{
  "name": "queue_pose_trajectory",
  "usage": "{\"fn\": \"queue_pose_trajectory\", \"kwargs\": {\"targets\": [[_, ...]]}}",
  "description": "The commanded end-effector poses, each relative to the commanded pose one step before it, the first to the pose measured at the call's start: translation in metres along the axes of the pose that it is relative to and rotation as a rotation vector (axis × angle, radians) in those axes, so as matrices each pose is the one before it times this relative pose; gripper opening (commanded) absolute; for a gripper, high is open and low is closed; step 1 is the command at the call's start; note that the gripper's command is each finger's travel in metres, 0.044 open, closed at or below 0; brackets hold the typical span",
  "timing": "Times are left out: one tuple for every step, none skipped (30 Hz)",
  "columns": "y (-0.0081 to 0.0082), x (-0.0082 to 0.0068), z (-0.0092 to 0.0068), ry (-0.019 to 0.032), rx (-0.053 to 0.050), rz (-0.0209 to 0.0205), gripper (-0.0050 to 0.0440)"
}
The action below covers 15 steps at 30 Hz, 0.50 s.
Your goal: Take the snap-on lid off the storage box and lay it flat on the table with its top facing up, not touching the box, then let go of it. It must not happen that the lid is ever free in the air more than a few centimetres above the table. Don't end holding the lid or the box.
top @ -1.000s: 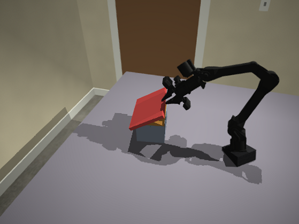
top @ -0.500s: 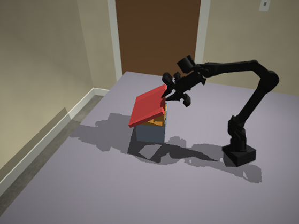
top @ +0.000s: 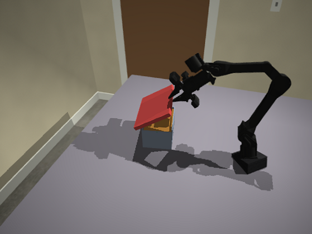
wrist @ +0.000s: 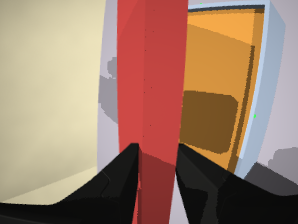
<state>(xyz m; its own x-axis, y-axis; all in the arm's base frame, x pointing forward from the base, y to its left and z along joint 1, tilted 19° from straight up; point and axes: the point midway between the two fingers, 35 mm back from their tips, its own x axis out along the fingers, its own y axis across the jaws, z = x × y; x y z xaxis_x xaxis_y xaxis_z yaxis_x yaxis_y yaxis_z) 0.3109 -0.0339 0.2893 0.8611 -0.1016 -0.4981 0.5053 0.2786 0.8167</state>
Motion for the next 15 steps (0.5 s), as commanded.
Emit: {"fn": "queue_pose_trajectory", "kwargs": {"targets": [[0.00989,-0.00569,0.00064,-0.00164,0.0045,0.01392,-0.005],[0.001,-0.00084,0.0,0.0,0.0,0.0,-0.005],[0.0,0.0,0.0,0.0,0.0,0.0,-0.005],[0.0,0.0,0.0,0.0,0.0,0.0,-0.005],[0.00212,-0.00179,0.0,0.0,0.0,0.0,-0.005],[0.0017,-0.00142,0.0,0.0,0.0,0.0,-0.005],[0.00117,-0.00098,0.0,0.0,0.0,0.0,-0.005],[0.001,-0.00084,0.0,0.0,0.0,0.0,-0.005],[0.00098,-0.00082,0.0,0.0,0.0,0.0,-0.005],[0.00099,-0.00083,0.0,0.0,0.0,0.0,-0.005],[0.00099,-0.00083,0.0,0.0,0.0,0.0,-0.005],[0.001,-0.00084,0.0,0.0,0.0,0.0,-0.005],[0.00057,-0.00048,0.0,0.0,0.0,0.0,-0.005],[0.0,0.0,0.0,0.0,0.0,0.0,-0.005],[0.0,0.0,0.0,0.0,0.0,0.0,-0.005]]}}
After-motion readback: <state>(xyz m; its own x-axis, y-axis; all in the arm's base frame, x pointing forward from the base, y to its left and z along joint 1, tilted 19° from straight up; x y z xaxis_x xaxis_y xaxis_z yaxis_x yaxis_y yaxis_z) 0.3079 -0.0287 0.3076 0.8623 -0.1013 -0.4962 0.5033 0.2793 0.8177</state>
